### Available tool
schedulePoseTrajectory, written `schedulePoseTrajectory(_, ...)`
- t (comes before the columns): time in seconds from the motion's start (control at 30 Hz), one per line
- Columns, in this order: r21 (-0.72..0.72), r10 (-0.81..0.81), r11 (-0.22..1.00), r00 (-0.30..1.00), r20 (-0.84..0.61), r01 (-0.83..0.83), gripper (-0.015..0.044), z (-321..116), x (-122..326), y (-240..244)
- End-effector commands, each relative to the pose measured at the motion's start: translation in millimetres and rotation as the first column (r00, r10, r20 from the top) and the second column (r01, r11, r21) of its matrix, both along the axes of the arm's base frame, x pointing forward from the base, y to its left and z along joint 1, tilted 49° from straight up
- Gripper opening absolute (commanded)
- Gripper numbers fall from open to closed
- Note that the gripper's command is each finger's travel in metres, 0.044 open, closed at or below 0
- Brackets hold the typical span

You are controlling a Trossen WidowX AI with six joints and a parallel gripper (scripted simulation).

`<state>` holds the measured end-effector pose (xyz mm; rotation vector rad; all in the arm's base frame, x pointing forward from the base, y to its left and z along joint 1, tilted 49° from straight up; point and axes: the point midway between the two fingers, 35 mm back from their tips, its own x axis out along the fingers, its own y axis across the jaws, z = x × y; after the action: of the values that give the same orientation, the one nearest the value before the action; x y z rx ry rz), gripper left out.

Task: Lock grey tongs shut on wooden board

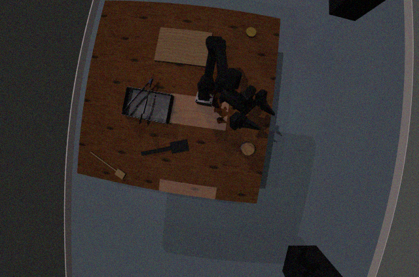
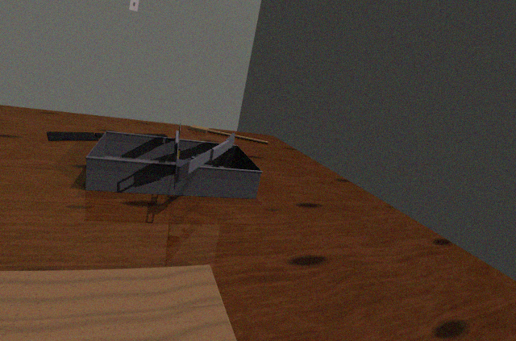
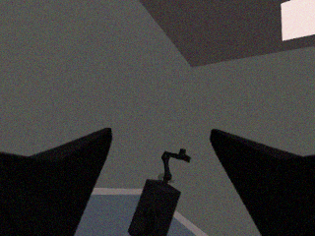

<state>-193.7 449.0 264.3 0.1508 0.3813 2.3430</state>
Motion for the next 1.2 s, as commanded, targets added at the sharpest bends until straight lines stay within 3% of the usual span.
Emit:
schedulePoseTrajectory(0.0,0.0,0.0,1.0,1.0,0.0,0.0,0.0426,0.0,0.0,0.0)
schedulePoseTrajectory(0.3,-0.216,-0.181,0.962,0.982,-0.047,0.167,0.044,-29.9,56.4,32.3)
schedulePoseTrajectory(0.5,-0.491,-0.467,0.787,0.881,-0.08,0.373,0.044,-70.5,140.6,61.7)
schedulePoseTrajectory(0.8,-0.599,-0.605,0.664,0.793,-0.076,0.449,0.044,-90.6,190.3,66.9)
schedulePoseTrajectory(0.97,-0.747,-0.787,0.433,0.616,-0.039,0.506,0.044,-121.4,254.2,65.4)
schedulePoseTrajectory(1.17,-0.884,-0.96,0.046,0.265,0.089,0.465,0.044,-167.3,346.6,39.8)
